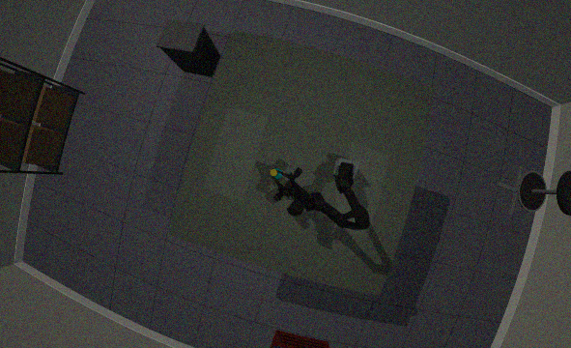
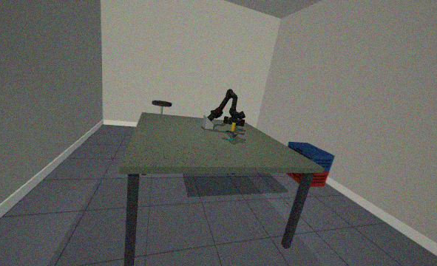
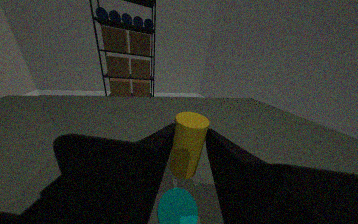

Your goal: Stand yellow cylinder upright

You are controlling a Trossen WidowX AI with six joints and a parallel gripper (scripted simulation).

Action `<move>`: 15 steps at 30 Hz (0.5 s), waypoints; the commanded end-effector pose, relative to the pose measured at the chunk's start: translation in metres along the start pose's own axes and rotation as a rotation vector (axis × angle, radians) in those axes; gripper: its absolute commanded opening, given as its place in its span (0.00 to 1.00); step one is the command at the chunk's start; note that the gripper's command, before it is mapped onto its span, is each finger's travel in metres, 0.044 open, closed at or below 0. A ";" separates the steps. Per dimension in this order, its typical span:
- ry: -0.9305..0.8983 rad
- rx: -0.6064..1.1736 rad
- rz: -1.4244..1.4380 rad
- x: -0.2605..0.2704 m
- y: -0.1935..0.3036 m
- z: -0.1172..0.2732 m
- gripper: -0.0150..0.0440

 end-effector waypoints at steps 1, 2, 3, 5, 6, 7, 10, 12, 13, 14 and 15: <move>0.004 0.001 -0.002 0.002 0.014 -0.001 0.43; 0.004 0.001 -0.002 0.002 0.017 -0.002 0.43; 0.004 0.001 -0.002 0.003 0.020 -0.002 0.43; 0.005 0.002 -0.002 0.004 0.027 -0.003 0.43; 0.004 0.002 -0.002 0.004 0.030 -0.003 0.43; 0.004 0.001 -0.002 0.004 0.033 -0.003 0.43; 0.004 0.001 -0.002 0.005 0.042 -0.003 0.43; 0.004 0.000 -0.002 0.005 0.049 -0.003 0.43; 0.003 0.000 -0.002 0.005 0.052 -0.003 0.43; 0.003 0.000 -0.001 0.005 0.055 -0.003 0.43; 0.003 -0.001 -0.001 0.006 0.058 -0.003 0.43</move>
Point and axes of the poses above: the point midway between the two fingers, 35 mm back from their tips, its own z axis back along the fingers, its own x axis across the jaws, y = z × x, the point moved 10 cm from there along z, back along the fingers, and after that the axes turned 9 degrees about z, right-handed, at the moved point
